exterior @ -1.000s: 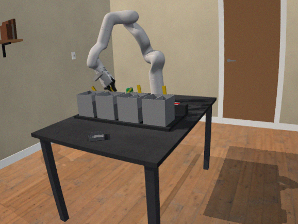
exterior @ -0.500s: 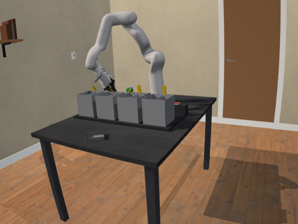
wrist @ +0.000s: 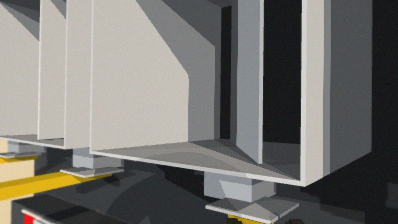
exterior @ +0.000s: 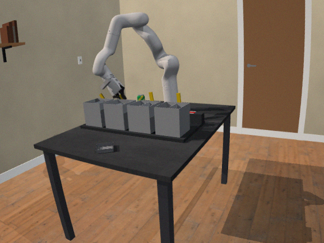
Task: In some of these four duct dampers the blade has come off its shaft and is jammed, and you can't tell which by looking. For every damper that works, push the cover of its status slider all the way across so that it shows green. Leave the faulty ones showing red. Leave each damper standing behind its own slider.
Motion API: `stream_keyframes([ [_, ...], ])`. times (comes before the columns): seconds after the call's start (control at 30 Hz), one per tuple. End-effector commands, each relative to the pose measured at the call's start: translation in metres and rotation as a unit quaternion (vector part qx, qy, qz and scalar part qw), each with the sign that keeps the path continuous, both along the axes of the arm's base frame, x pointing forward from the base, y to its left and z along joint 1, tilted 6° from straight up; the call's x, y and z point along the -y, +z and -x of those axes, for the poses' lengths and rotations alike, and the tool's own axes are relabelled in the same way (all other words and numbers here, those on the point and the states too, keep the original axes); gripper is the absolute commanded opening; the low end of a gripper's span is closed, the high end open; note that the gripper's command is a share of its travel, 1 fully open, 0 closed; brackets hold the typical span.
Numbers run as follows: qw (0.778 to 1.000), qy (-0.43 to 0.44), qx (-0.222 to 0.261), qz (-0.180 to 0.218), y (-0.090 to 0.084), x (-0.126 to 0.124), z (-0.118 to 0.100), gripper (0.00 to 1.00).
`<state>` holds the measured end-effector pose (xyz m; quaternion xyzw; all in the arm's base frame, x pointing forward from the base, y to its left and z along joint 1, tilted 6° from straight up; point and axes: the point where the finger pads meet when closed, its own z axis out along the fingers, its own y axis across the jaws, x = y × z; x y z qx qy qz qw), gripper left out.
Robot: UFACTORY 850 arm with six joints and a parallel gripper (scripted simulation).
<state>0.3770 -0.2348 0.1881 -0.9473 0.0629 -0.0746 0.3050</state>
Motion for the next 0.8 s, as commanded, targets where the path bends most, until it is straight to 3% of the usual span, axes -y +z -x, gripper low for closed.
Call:
stream_keyframes([
  [0.0, 1.000, 0.000, 0.001, 0.000, 0.0005, 0.0004, -0.0004, 0.19],
  [0.27, 1.000, 0.000, 0.001, 0.000, 0.0005, 0.0004, -0.0004, 0.19],
  [0.77, 1.000, 0.000, 0.001, 0.000, 0.0005, 0.0004, -0.0004, 0.39],
])
